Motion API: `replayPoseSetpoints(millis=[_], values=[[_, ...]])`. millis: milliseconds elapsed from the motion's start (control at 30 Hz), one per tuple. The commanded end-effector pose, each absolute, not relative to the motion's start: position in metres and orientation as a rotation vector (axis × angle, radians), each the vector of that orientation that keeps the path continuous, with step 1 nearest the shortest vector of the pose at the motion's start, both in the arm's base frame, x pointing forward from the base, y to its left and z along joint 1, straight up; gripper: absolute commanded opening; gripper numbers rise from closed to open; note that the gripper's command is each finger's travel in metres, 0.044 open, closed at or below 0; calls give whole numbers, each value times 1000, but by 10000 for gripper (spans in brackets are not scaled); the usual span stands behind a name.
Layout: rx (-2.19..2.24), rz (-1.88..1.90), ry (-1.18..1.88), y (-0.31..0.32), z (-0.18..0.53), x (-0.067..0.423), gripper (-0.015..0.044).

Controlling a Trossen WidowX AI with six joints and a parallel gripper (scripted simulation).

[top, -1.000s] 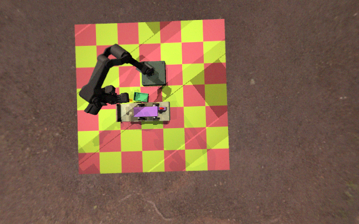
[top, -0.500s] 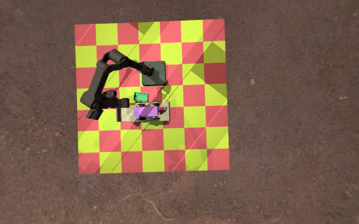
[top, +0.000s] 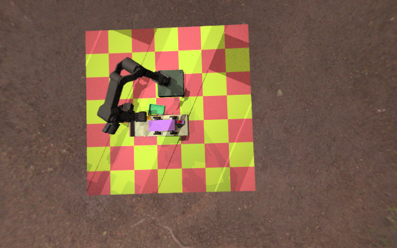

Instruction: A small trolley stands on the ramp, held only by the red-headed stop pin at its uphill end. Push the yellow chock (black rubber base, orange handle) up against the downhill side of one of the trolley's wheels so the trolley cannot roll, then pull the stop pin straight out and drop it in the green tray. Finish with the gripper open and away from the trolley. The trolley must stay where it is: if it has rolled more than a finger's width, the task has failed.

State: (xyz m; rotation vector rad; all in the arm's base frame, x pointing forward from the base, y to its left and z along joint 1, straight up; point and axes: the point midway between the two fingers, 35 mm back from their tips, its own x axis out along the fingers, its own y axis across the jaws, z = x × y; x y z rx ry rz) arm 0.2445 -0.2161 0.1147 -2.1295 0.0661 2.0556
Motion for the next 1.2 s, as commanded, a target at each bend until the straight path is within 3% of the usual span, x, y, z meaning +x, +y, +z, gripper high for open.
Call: replayPoseSetpoints(millis=[0,1167], values=[[-2124,2051,68,-214,105,245,0],[-2123,2050,65,-186,89,250,0]])
